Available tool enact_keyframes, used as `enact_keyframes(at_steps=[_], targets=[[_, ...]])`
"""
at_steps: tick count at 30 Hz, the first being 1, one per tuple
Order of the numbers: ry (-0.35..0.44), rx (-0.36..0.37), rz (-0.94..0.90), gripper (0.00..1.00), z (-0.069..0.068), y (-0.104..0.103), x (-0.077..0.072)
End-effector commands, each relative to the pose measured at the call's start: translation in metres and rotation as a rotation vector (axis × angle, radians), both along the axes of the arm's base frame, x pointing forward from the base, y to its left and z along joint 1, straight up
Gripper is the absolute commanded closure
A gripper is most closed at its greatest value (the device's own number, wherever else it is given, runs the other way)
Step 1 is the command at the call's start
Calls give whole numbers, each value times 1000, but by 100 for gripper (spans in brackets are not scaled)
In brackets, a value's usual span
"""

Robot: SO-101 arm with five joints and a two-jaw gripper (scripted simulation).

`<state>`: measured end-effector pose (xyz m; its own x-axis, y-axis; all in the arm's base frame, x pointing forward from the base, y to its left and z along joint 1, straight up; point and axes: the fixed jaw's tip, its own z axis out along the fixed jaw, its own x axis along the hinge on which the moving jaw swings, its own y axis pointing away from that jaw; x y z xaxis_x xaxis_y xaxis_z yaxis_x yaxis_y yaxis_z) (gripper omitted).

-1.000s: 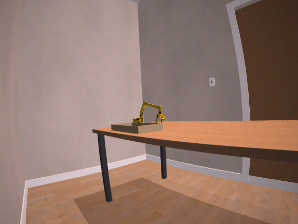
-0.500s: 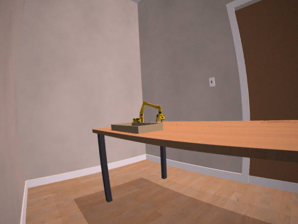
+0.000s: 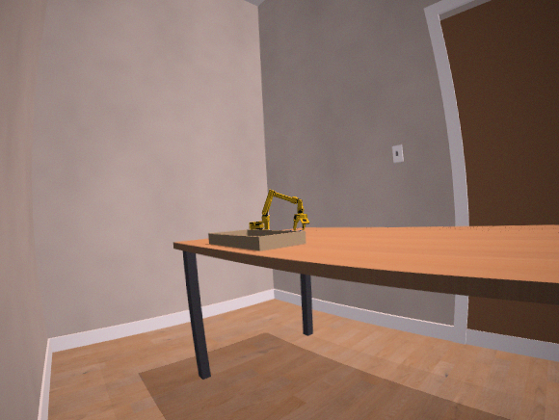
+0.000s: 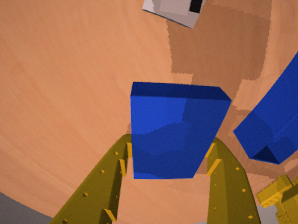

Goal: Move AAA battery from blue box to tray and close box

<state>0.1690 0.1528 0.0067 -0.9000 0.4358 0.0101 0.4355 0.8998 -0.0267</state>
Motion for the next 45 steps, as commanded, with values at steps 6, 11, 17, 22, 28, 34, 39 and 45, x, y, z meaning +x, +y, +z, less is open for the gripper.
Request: enact_keyframes(at_steps=[6, 11, 17, 22, 28, 34, 39, 45], targets=[[-21, 19, 0, 78, 4, 4, 1], [-21, 19, 0, 78, 4, 4, 1], [-21, 19, 0, 78, 4, 4, 1], [-21, 19, 0, 78, 4, 4, 1], [-21, 19, 0, 78, 4, 4, 1], [-21, 19, 0, 78, 5, 4, 1], [-21, 19, 0, 78, 8, 5, 2], [-21, 19, 0, 78, 16, 5, 2]])
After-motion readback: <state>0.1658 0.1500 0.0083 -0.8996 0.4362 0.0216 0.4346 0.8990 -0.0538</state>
